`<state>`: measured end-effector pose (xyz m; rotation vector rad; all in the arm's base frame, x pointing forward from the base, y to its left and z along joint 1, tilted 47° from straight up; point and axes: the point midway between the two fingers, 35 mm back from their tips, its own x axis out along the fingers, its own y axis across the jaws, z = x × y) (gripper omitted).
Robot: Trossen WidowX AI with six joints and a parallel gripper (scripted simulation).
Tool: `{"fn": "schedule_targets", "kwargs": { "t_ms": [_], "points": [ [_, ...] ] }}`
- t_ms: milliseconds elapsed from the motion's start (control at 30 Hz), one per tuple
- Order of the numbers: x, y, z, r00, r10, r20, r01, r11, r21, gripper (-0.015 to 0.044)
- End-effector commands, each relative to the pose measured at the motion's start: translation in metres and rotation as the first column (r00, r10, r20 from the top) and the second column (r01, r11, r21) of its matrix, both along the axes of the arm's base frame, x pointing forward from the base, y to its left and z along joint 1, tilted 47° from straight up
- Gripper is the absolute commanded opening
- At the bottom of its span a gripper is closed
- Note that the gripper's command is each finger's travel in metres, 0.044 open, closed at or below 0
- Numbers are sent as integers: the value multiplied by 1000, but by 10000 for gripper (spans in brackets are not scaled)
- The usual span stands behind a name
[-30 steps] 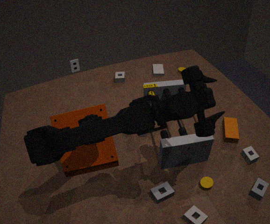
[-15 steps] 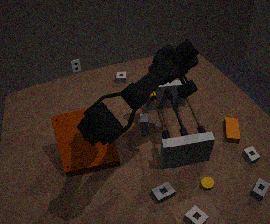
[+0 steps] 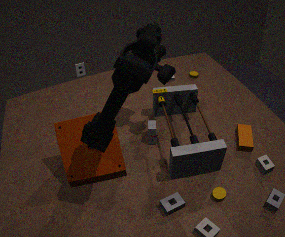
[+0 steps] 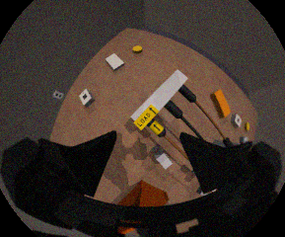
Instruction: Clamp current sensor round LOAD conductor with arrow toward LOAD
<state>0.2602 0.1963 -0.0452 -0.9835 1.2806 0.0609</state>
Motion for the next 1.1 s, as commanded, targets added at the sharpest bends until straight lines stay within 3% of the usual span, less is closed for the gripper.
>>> {"fn": "schedule_targets", "kwargs": {
  "t_ms": [0, 600, 733, 867, 933, 1067],
  "points": [
    [-3, 3, -4, 1000, 18, 4, -18, 998, -53, 440],
    [-3, 1, -4, 1000, 2, 8, -1, 999, -52, 440],
    [-8, -50, 0, 939, -327, 106, 332, 943, -31, 440],
    [-23, -106, 8, 715, -654, 248, 672, 741, 15, 440],
    [-29, -123, 11, 617, -729, 297, 756, 654, 37, 440],
    [-30, -125, 12, 604, -738, 303, 765, 643, 40, 440]
  ]
}}
